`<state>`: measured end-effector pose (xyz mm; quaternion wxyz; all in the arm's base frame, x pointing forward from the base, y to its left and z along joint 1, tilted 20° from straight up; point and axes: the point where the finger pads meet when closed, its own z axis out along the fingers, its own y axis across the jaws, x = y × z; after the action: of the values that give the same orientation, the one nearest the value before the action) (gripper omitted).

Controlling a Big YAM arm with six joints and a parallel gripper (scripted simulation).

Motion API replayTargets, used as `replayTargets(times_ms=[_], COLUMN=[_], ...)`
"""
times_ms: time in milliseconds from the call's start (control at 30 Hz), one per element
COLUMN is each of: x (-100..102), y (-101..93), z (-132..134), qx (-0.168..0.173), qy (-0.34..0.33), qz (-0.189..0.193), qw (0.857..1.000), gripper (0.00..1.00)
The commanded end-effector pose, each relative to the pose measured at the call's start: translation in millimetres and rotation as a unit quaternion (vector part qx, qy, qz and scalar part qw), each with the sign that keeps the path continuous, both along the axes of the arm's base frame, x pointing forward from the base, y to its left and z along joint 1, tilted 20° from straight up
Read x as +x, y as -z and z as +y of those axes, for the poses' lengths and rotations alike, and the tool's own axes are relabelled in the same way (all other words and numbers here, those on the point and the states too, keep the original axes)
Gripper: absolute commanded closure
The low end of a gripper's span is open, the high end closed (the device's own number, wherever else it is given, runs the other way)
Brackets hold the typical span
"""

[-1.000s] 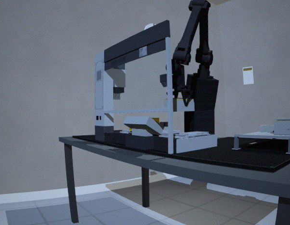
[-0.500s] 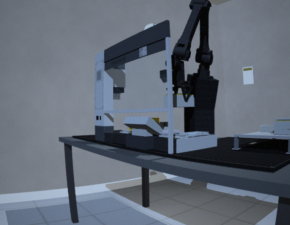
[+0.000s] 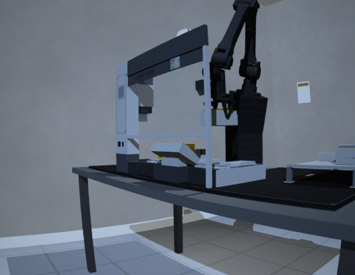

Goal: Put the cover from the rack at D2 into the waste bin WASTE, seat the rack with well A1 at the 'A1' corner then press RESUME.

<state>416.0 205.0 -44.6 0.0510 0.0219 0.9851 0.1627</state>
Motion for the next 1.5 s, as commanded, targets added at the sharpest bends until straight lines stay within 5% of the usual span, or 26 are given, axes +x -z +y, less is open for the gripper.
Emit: replayTargets(times_ms=[0,833,1133,1167,1467], x=[7,8,6,-9,-41], y=[-17.0,-53.4,-46.4,-47.5,-43.3], z=[-6,-16,-10,-7,-5], qx=[0.003,0.005,0.003,0.003,0.005], qy=[-0.001,0.000,-0.002,-0.011,-0.003], qz=[-0.013,-0.018,-0.013,-0.012,-0.016], qw=[1.000,1.000,1.000,1.000,1.000], gripper=[1.00,1.00,1.00,1.00,1.00])
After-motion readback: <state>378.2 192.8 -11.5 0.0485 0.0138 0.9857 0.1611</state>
